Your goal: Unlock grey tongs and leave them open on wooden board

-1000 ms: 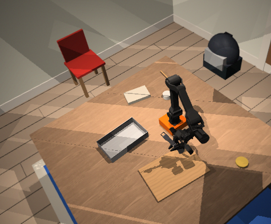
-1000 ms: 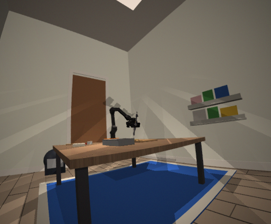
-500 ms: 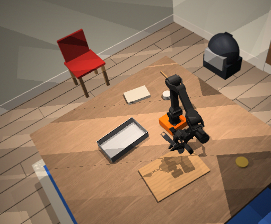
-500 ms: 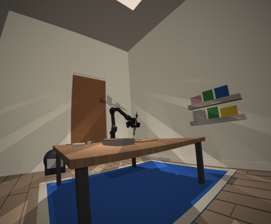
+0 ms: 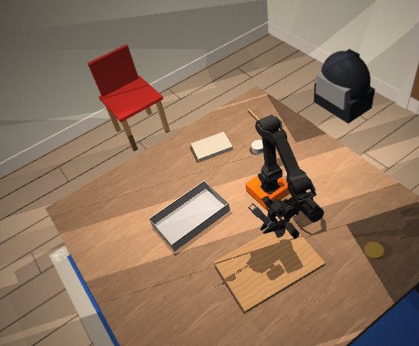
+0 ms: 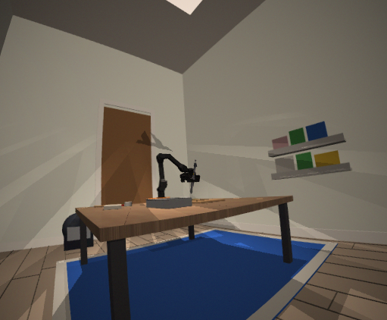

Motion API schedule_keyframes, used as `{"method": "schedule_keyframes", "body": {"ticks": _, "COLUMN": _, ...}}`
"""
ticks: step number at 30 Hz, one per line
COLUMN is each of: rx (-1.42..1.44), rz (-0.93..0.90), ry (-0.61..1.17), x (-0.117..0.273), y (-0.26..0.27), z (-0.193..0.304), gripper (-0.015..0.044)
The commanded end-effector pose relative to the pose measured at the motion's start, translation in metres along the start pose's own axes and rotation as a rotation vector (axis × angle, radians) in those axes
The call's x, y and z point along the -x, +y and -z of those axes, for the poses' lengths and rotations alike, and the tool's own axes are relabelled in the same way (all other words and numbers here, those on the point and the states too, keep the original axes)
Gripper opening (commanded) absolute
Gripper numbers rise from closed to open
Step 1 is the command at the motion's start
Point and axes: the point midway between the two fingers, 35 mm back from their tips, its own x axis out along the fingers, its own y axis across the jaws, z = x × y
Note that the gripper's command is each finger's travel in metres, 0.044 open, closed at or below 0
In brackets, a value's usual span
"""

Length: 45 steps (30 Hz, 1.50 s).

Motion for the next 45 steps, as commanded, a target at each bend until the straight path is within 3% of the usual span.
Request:
{"method": "schedule_keyframes", "body": {"ticks": 1, "rx": 0.004, "rz": 0.009, "ry": 0.018, "x": -0.003, "y": 0.0, "z": 0.0, "gripper": -0.015}}
{"method": "schedule_keyframes", "body": {"ticks": 21, "rx": 0.108, "rz": 0.096, "ry": 0.599, "x": -0.038, "y": -0.002, "z": 0.022, "gripper": -0.015}}
{"method": "schedule_keyframes", "body": {"ticks": 40, "rx": 0.011, "rz": 0.011, "ry": 1.157, "x": -0.042, "y": -0.001, "z": 0.016, "gripper": -0.015}}
{"method": "schedule_keyframes", "body": {"ticks": 45, "rx": -0.006, "rz": -0.003, "ry": 1.197, "x": -0.042, "y": 0.0, "z": 0.014, "gripper": -0.015}}
